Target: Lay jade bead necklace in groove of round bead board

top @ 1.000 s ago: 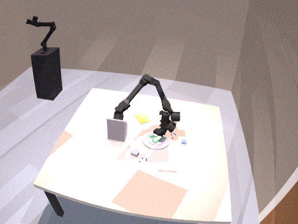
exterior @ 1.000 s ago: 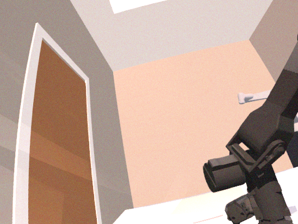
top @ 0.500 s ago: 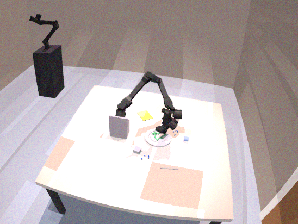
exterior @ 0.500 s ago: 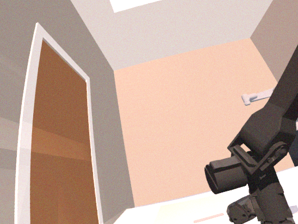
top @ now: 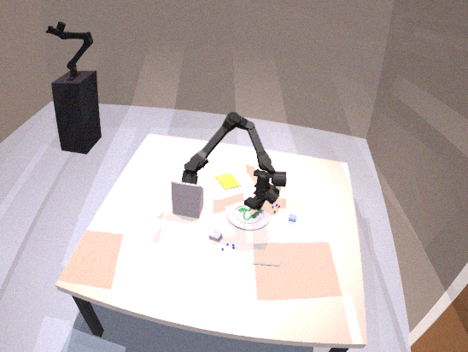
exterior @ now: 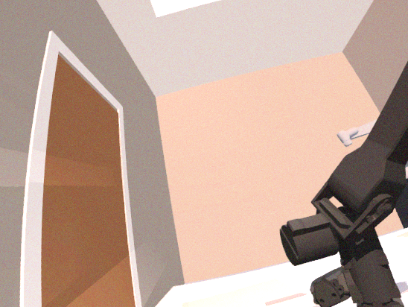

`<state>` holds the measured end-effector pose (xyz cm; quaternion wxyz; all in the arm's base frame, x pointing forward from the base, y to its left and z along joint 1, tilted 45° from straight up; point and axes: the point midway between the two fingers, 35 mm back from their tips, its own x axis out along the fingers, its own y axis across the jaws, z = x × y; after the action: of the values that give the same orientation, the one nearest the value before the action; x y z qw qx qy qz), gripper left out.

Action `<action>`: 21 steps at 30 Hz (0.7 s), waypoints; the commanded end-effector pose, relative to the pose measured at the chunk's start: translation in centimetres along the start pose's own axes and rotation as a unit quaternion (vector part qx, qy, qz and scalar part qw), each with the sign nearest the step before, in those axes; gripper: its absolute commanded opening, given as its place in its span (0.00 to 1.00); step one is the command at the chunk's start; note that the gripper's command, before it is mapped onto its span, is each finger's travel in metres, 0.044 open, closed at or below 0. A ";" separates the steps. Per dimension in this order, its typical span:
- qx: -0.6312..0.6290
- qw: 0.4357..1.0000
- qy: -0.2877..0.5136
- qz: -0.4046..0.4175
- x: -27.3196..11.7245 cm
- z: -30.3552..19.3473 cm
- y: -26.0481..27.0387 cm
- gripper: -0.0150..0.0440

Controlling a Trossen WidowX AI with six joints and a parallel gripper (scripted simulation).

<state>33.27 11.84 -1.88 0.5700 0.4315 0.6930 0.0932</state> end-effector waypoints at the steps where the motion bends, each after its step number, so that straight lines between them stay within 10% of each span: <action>1: 0.001 1.000 0.000 -0.002 0.0 0.0 -0.1 0.25; 21: 0.002 1.000 0.001 -0.002 -0.2 0.0 -0.1 0.25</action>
<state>33.24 11.82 -1.88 0.5693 0.4318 0.6935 0.0926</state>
